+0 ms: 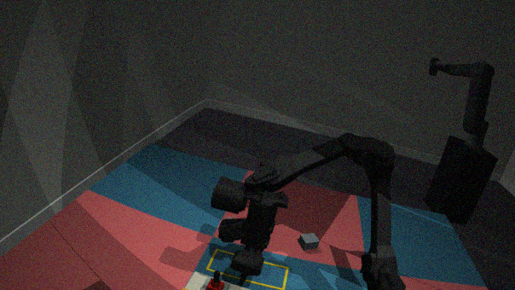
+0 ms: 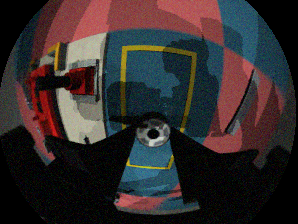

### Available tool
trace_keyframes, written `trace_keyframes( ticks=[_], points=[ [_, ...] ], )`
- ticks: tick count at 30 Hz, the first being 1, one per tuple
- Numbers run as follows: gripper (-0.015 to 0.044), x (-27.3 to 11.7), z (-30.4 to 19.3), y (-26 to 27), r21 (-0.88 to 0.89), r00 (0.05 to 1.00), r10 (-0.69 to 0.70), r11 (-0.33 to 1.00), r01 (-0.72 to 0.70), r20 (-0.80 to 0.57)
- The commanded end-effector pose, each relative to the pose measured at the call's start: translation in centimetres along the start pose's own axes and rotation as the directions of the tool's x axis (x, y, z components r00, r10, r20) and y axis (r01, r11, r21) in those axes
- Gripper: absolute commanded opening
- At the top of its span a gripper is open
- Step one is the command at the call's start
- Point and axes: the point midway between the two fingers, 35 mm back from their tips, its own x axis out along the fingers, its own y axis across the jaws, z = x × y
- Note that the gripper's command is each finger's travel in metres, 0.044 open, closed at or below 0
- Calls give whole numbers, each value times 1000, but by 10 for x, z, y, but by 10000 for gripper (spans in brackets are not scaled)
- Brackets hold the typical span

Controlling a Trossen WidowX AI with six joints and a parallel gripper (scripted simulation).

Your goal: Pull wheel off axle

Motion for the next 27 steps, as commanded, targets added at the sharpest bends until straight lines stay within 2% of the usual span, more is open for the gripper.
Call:
trace_keyframes(
  ticks=[1, 5, 12, 15, 16, 20, 27],
  points=[
    [210, 0, 0, 0, 2, 1000, 0, 1000, 0, -1],
    [300, -5, 1, 0, 1, 1000, 1, 1000, -1, 0],
    [300, -54, 1, 1, -5, 1000, -1, 1000, 1, 2],
    [300, -60, 0, 1, -6, 1000, -2, 1000, 2, 2],
    [326, -54, 0, 3, -13, 1000, -3, 1000, 3, 7],
    [431, -73, -23, 19, -14, 1000, 10, 1000, -10, 6],
    [440, -104, -76, 38, -11, 1000, 4, 1000, -4, -3]
  ],
)
